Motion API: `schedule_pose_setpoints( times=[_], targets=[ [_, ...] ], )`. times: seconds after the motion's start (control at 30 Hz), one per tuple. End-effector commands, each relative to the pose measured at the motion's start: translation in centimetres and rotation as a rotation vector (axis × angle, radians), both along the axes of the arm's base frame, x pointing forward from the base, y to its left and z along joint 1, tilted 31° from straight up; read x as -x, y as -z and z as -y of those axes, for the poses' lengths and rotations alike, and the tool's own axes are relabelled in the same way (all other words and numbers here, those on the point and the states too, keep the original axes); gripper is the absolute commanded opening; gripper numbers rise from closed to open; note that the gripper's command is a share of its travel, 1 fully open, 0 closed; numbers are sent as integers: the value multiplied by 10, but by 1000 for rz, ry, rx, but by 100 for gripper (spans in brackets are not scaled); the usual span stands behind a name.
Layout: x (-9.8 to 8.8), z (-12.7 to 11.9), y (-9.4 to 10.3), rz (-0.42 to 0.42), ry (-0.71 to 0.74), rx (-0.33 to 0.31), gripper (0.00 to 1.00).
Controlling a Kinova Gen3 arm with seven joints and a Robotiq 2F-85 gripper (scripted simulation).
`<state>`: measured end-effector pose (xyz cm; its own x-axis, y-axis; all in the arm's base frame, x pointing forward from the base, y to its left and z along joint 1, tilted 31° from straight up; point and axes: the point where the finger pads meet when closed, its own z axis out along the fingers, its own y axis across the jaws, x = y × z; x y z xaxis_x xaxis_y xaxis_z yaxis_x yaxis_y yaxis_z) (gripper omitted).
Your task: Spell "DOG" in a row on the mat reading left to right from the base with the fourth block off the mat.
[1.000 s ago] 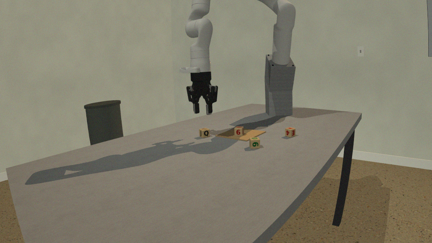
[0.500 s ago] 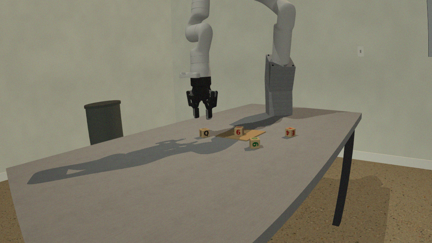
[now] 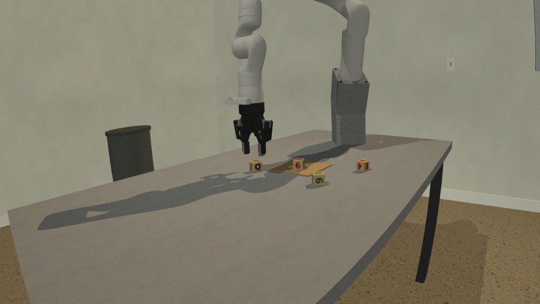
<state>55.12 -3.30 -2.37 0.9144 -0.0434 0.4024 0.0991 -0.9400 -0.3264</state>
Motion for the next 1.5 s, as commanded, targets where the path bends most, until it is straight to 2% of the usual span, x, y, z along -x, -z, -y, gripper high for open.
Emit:
schedule_pose_setpoints(
  times=[0.0, 1.47],
  targets=[
    [-4, -3, 3, 8, -2, 0, 61],
    [-3, -2, 7, -3, -3, 0, 61]
  ],
)
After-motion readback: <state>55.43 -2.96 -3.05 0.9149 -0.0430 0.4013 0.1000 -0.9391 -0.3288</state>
